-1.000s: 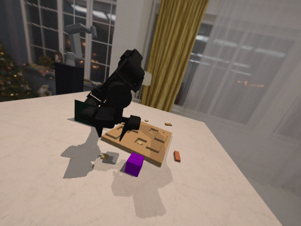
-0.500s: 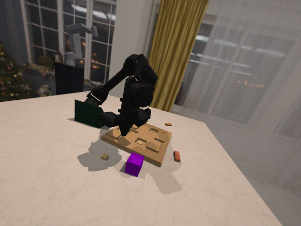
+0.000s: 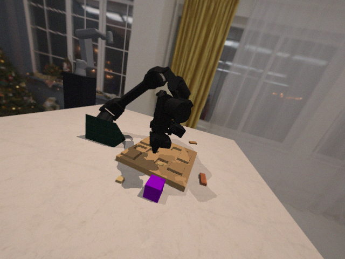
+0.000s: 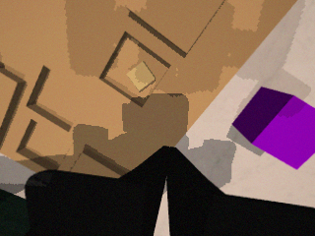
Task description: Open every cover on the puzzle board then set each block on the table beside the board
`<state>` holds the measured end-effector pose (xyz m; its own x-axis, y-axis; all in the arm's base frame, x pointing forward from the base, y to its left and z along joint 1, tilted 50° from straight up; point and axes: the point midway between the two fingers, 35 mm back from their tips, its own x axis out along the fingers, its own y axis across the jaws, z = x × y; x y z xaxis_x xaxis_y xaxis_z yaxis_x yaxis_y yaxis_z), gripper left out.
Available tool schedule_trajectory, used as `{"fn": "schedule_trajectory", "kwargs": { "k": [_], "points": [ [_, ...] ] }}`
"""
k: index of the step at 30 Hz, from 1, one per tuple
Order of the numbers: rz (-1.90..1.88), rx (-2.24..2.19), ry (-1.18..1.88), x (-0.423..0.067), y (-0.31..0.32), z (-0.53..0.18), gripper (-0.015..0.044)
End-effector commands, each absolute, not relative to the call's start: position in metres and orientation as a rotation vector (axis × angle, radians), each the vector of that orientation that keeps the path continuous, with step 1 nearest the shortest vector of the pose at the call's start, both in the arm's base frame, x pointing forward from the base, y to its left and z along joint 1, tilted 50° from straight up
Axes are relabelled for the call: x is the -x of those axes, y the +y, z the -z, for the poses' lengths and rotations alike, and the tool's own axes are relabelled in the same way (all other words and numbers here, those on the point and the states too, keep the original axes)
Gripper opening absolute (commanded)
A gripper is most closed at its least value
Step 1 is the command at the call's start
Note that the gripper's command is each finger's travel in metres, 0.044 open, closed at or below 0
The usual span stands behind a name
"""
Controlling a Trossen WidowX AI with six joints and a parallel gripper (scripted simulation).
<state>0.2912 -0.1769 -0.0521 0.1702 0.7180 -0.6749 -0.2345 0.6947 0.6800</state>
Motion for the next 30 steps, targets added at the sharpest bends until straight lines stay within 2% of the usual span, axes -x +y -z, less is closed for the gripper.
{"fn": "schedule_trajectory", "kwargs": {
  "k": [1, 20, 30],
  "points": [
    [-1.099, 0.112, 0.860, -0.319, -0.150, 0.021, 0.0000],
    [-1.098, 0.112, 0.860, -0.325, -0.150, 0.023, 0.0000],
    [-1.099, 0.111, 0.858, -0.332, -0.120, 0.050, 0.0000]
  ]
}}
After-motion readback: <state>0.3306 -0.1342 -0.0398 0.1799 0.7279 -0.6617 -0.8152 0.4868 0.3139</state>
